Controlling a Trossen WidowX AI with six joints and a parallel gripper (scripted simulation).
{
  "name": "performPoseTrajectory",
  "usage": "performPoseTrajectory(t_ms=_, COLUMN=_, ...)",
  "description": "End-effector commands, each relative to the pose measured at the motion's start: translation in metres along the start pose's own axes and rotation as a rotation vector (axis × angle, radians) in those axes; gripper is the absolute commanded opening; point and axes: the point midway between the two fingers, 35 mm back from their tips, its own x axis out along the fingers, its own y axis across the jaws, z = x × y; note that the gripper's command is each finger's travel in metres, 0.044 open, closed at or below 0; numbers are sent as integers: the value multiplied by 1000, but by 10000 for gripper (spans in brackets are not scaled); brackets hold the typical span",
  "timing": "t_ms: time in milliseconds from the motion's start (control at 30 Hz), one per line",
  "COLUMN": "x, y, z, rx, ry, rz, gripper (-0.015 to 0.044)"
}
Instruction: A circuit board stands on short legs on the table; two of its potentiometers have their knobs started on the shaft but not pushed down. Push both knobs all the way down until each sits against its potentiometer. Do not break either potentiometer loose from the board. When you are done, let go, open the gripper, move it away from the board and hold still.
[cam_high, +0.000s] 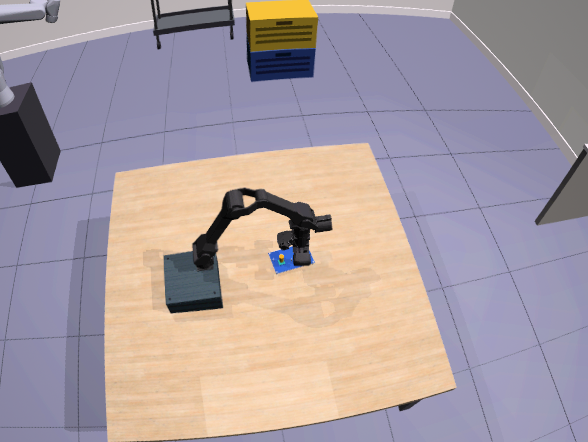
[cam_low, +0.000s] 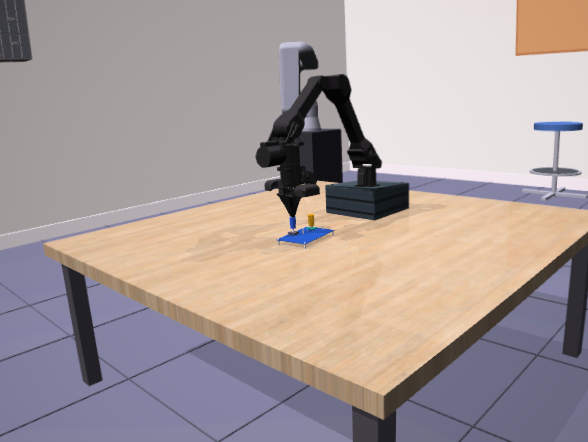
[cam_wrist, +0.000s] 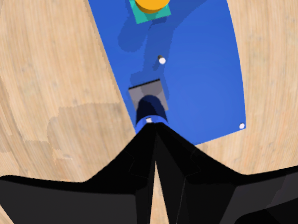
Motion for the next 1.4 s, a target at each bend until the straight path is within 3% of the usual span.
performPoseTrajectory(t_ms=0, x=2, y=1, z=-1, rx=-4, ry=3, rz=4, gripper=0)
performPoseTrajectory(t_ms=1367, x=6, y=1, z=-1, rx=-4, ry=3, rz=4, gripper=0)
